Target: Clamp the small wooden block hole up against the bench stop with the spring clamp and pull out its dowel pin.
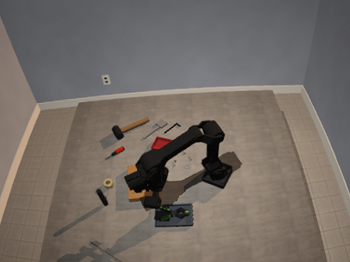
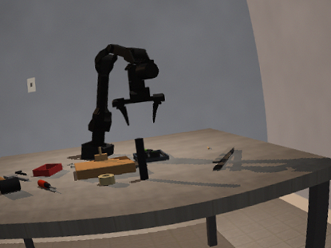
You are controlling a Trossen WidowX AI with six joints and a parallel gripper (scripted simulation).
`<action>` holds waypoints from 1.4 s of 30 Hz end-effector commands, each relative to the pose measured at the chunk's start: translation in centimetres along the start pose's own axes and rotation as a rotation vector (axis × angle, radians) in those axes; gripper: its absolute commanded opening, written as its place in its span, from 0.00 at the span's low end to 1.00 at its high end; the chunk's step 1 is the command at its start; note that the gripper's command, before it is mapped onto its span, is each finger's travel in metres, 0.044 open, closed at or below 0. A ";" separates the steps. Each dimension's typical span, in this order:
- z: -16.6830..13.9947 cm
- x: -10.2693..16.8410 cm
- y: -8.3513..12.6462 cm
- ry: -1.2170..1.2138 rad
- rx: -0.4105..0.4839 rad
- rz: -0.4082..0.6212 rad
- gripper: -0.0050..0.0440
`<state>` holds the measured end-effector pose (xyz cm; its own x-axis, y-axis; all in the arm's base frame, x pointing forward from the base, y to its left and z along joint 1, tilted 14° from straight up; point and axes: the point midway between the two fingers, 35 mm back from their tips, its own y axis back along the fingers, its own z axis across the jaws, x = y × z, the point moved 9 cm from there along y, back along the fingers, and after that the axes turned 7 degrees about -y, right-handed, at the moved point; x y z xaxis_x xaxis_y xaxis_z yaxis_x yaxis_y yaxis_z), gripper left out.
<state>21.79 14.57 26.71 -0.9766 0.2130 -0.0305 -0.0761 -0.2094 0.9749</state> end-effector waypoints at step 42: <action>1.3 1.9 -4.0 0.198 -0.013 -0.016 1.00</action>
<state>20.47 16.87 24.10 -0.9946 0.0210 -0.1014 -0.1036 -0.2326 0.9670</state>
